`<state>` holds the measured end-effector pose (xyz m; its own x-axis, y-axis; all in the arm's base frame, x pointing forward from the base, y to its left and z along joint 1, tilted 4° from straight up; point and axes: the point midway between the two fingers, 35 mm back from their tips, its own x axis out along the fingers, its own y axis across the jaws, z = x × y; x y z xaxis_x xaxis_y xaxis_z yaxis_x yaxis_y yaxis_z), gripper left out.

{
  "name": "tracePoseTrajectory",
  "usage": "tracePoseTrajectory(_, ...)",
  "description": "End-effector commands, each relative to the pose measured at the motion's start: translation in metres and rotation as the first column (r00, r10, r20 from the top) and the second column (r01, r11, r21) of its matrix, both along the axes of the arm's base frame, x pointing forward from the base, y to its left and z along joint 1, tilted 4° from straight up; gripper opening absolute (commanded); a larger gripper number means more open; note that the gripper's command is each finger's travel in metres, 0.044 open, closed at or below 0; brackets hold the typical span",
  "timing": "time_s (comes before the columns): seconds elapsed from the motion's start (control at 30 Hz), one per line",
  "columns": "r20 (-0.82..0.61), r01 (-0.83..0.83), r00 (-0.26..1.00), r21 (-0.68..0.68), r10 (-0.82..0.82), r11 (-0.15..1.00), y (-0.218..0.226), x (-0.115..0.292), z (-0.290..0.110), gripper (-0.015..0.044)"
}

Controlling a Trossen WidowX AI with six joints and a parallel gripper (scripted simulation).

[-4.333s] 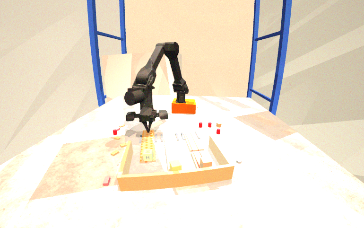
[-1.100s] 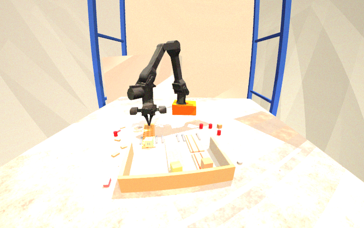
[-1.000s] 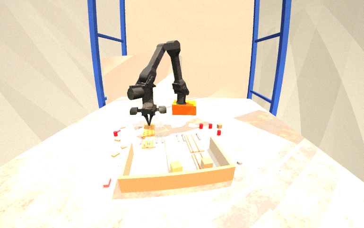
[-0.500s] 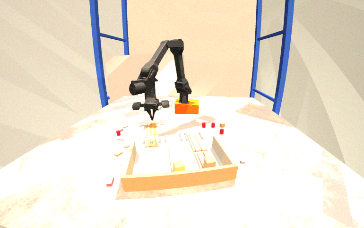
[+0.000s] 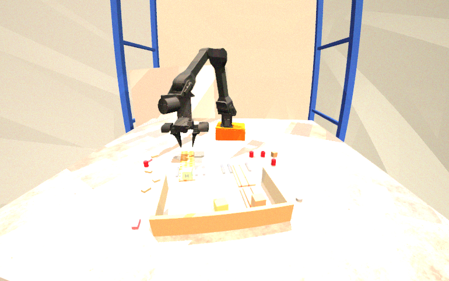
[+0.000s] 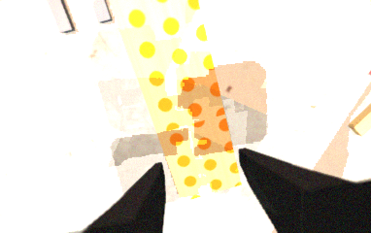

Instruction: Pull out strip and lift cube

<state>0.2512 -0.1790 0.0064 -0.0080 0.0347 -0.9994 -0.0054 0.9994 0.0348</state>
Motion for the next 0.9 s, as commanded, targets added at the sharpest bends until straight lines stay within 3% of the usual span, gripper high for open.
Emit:
tracePoseTrajectory(0.0, -0.001, 0.015, 1.000, 0.004, -0.015, 1.000, 0.002, 0.016, 0.002, 0.0341)
tracePoseTrajectory(0.13, 0.000, 0.015, 1.000, 0.004, -0.015, 1.000, 0.004, 0.028, 0.004, 0.0440)
tracePoseTrajectory(0.87, 0.006, 0.015, 1.000, 0.005, -0.015, 1.000, 0.012, 0.099, 0.014, 0.0440)
